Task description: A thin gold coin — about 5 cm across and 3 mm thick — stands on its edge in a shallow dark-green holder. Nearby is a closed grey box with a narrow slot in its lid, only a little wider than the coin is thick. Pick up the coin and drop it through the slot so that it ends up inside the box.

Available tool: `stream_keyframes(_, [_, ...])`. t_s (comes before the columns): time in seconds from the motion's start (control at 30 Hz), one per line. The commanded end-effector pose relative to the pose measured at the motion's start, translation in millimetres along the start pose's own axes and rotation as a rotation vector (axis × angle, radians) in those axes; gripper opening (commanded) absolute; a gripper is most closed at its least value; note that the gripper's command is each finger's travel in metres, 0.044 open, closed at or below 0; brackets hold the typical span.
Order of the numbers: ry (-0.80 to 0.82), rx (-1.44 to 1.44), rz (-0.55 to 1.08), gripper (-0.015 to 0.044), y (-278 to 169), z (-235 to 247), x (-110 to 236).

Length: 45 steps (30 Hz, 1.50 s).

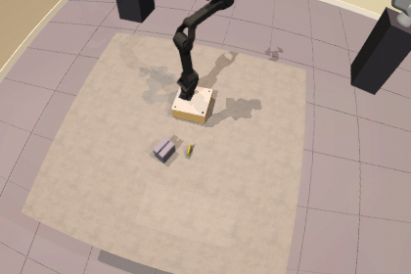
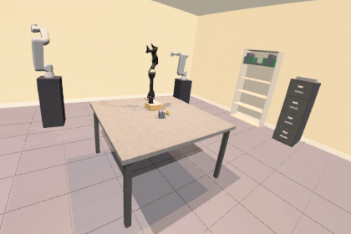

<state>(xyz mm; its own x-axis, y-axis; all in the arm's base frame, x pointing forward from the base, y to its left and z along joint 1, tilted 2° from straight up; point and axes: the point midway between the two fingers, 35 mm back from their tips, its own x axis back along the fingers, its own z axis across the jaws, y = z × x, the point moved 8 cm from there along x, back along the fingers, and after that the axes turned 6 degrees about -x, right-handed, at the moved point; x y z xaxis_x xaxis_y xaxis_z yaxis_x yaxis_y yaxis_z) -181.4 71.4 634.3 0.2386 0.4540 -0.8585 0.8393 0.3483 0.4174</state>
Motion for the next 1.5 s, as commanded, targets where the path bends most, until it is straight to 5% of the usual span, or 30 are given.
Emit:
stream_keyframes(0.0, [-0.007, 0.002, 0.003, 0.0374, -0.1, -1.3, 0.7])
stream_keyframes(0.27, [-0.311, 0.100, 0.117, 0.0164, 5.1, -58.2, 42.2])
stream_keyframes(0.83, [-1.073, 0.306, 0.312, 0.0161, 70.5, -139.4, 193.7])
stream_keyframes(1.47, [-1.949, 0.482, 0.271, 0.0161, 190.0, -97.2, 380.8])
